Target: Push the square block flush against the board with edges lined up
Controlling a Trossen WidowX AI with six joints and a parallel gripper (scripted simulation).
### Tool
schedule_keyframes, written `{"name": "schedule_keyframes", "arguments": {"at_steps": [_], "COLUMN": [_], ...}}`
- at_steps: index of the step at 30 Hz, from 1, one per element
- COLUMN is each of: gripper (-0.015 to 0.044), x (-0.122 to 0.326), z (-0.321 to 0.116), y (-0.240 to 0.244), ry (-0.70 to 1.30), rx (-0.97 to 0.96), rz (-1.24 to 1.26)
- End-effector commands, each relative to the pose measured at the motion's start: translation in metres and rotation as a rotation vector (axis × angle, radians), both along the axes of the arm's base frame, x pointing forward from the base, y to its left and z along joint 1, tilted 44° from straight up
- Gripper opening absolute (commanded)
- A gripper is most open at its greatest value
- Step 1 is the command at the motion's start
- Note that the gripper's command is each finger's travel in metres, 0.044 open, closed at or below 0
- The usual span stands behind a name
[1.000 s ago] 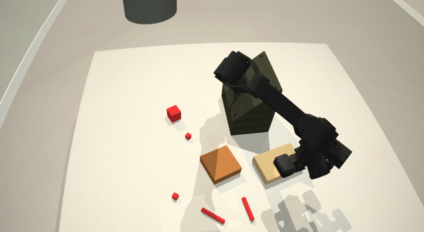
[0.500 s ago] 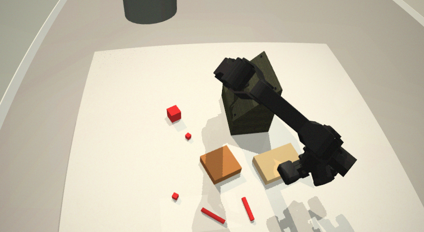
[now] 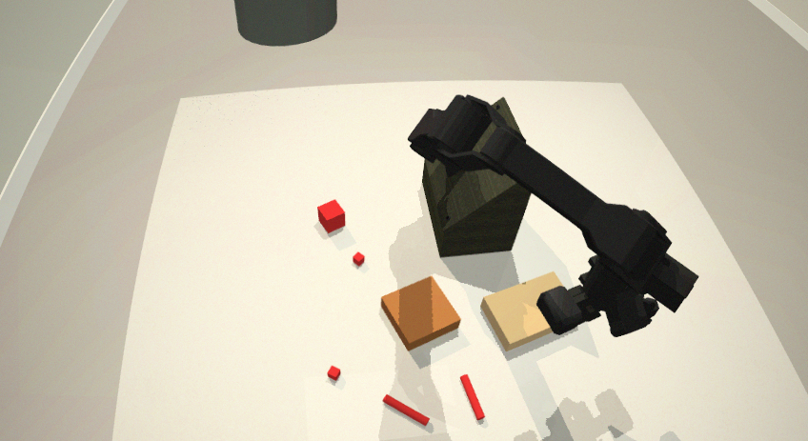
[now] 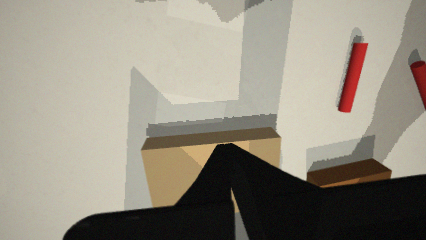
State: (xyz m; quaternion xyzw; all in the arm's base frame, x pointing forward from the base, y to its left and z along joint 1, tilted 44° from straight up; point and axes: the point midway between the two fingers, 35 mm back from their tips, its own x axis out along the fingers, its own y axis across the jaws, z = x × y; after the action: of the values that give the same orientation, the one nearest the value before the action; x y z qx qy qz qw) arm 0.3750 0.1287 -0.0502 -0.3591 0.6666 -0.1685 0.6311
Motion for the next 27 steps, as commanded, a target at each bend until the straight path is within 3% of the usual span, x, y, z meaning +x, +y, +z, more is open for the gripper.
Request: {"name": "schedule_keyframes", "arguments": {"at_steps": [1,27], "gripper": [0.0,0.0], "x": [0.0,-0.001], "z": [0.001,0.014], "y": [0.001,-0.014], "ry": [-0.004,0.001], "rx": [0.005,0.005], "rz": [-0.005,0.003]}}
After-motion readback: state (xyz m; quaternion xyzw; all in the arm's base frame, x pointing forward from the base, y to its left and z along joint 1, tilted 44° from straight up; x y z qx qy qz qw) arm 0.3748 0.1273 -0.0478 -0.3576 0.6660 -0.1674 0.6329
